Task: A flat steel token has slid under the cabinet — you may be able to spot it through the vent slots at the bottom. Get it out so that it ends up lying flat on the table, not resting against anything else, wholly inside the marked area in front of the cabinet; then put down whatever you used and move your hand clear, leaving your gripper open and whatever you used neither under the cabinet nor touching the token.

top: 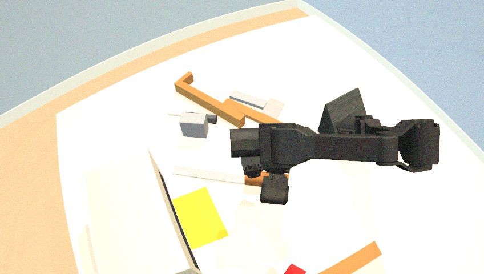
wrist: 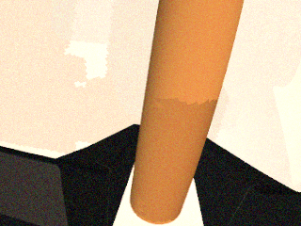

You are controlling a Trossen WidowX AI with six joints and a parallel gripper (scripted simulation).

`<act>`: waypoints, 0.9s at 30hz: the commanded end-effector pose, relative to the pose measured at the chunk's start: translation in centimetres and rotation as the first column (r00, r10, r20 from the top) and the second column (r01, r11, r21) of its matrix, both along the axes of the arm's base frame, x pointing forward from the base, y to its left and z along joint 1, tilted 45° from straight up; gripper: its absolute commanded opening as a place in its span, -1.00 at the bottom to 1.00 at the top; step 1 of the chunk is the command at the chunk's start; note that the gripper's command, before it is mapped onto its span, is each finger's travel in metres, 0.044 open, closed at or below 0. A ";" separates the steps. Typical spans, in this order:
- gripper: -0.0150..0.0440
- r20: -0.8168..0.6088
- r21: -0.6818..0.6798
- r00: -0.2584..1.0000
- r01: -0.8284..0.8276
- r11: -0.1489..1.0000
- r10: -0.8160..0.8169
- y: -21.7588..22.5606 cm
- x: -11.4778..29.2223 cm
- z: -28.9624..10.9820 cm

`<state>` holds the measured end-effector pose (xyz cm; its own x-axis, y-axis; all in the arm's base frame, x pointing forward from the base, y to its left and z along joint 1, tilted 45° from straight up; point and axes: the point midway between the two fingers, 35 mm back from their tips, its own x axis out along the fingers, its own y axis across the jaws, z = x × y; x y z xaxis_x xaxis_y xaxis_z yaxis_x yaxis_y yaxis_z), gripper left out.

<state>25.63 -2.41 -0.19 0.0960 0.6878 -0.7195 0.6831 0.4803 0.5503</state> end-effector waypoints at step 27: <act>-0.49 0.005 0.003 1.000 0.004 1.000 -0.004 2.4 0.2 2.5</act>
<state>25.73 -0.15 1.98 0.0962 0.6893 -0.7180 0.6832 0.4789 0.5513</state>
